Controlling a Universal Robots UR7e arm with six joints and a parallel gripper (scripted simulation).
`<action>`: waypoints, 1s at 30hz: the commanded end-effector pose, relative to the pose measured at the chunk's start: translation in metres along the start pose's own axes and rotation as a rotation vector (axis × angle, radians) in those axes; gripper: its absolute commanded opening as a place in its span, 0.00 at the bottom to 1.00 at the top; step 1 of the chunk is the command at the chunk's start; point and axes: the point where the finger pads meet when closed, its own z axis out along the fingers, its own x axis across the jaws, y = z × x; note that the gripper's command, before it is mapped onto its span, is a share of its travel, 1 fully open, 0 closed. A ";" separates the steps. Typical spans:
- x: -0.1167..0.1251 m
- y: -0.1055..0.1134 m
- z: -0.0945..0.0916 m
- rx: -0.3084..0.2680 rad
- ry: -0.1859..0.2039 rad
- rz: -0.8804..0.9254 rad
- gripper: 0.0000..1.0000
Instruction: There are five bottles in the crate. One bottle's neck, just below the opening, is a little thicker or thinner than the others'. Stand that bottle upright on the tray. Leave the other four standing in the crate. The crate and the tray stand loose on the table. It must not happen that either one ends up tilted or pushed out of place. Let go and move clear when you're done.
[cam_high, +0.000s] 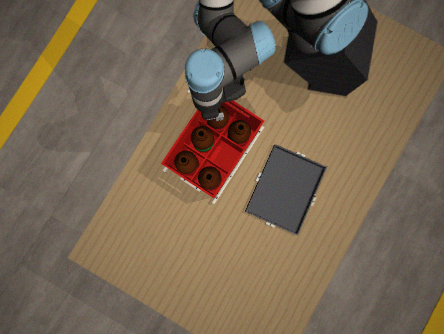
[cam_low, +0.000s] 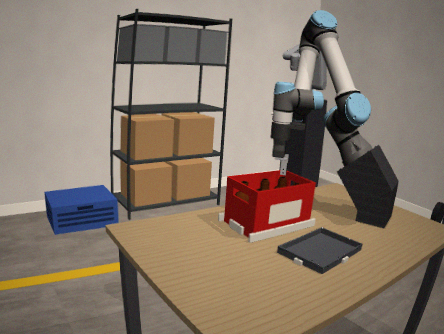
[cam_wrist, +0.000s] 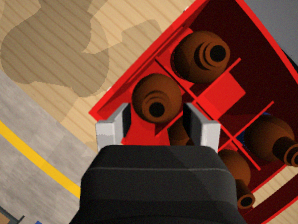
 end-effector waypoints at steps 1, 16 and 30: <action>0.000 0.000 0.000 -0.001 0.000 0.000 1.00; 0.000 0.000 0.000 -0.001 0.000 0.000 1.00; 0.000 0.000 0.007 -0.001 0.000 0.000 1.00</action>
